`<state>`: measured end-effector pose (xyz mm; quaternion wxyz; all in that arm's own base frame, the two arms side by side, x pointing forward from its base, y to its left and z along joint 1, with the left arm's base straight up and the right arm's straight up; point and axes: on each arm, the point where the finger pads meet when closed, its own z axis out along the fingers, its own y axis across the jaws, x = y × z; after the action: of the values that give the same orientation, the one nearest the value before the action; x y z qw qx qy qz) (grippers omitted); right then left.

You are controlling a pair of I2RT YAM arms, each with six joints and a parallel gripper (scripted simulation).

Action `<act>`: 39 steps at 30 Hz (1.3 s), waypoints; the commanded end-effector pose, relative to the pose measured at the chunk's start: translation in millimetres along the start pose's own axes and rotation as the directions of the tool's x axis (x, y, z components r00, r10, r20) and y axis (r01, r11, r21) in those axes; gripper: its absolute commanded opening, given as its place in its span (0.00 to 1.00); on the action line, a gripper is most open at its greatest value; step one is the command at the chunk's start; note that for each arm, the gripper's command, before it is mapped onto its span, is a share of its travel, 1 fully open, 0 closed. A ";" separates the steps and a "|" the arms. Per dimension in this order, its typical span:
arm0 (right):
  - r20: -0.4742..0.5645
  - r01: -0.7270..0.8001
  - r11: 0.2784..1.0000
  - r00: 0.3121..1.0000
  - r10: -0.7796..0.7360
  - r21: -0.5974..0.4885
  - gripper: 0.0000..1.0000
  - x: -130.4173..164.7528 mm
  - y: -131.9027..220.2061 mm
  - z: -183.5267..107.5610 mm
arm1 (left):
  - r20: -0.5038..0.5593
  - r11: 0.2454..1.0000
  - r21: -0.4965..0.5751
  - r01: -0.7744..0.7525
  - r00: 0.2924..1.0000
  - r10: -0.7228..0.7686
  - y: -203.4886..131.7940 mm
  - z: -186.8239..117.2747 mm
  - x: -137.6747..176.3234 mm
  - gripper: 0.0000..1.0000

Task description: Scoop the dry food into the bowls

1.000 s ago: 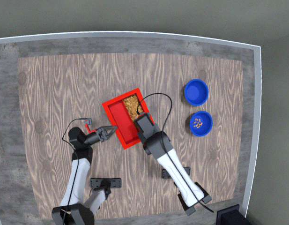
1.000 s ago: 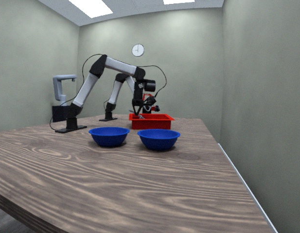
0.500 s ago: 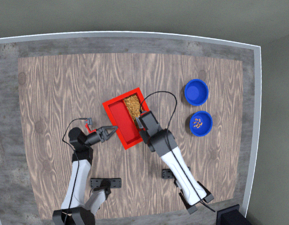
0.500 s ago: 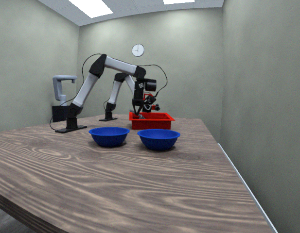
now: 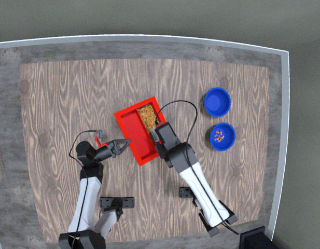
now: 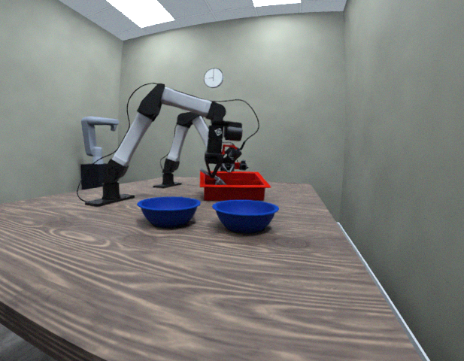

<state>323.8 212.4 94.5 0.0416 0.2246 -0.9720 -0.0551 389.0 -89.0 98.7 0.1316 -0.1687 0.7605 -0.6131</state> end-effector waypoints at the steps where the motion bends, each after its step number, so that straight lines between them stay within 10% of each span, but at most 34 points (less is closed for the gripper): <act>1: 0.005 0.020 1.000 1.000 -0.020 -0.018 0.00 3.1 9.1 -6.9 | 0.009 0.993 0.046 -0.113 0.994 0.113 -35.7 -3.3 -8.4 0.00; 39: 0.006 0.036 0.987 0.999 -0.036 -0.158 0.00 -4.3 -14.8 -12.1 | -0.011 0.994 -0.061 -0.085 0.996 0.084 -49.7 6.4 -3.9 0.00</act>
<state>335.1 198.0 95.5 0.0627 0.2309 -0.9619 -0.1323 393.9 -98.2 114.5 0.1230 -0.1746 0.7879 -0.5775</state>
